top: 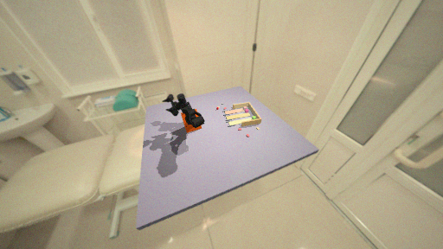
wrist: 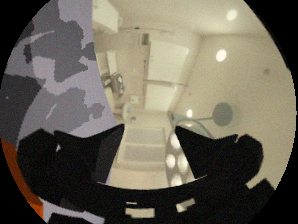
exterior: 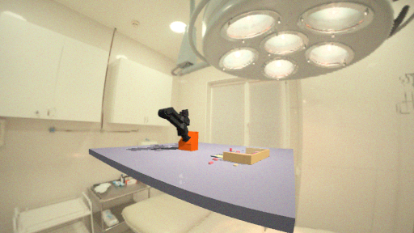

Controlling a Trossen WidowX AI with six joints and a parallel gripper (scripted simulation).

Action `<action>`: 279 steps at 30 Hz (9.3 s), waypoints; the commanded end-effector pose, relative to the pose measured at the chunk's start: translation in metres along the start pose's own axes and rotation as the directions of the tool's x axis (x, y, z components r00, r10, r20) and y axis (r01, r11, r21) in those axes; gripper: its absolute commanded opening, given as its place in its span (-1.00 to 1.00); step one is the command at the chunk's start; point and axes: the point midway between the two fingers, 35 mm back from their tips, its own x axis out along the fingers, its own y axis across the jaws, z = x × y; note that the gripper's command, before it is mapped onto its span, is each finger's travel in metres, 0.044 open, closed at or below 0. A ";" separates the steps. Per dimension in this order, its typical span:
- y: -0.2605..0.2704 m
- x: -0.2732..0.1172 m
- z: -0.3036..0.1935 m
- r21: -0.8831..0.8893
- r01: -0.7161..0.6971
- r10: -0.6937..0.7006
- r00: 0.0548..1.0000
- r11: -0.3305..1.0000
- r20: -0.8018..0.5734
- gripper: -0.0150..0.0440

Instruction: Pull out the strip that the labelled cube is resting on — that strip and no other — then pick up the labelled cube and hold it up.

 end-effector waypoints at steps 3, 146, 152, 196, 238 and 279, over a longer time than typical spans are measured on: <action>-0.011 -0.004 -0.021 0.069 0.043 -0.035 0.993 0.997 -0.110 0.86; 0.224 -0.485 -0.276 -0.941 0.338 1.000 0.010 -0.002 0.002 -0.49; 0.225 -0.485 -0.276 -0.941 0.338 1.000 0.010 -0.002 0.002 -0.49; 0.228 -0.485 -0.276 -0.941 0.338 1.000 0.010 -0.002 0.002 -0.49; 0.231 -0.462 -0.270 -0.941 0.339 1.000 0.011 -0.002 0.002 -0.49; 0.230 -0.402 -0.251 -0.940 0.340 1.000 0.013 -0.002 0.002 -0.49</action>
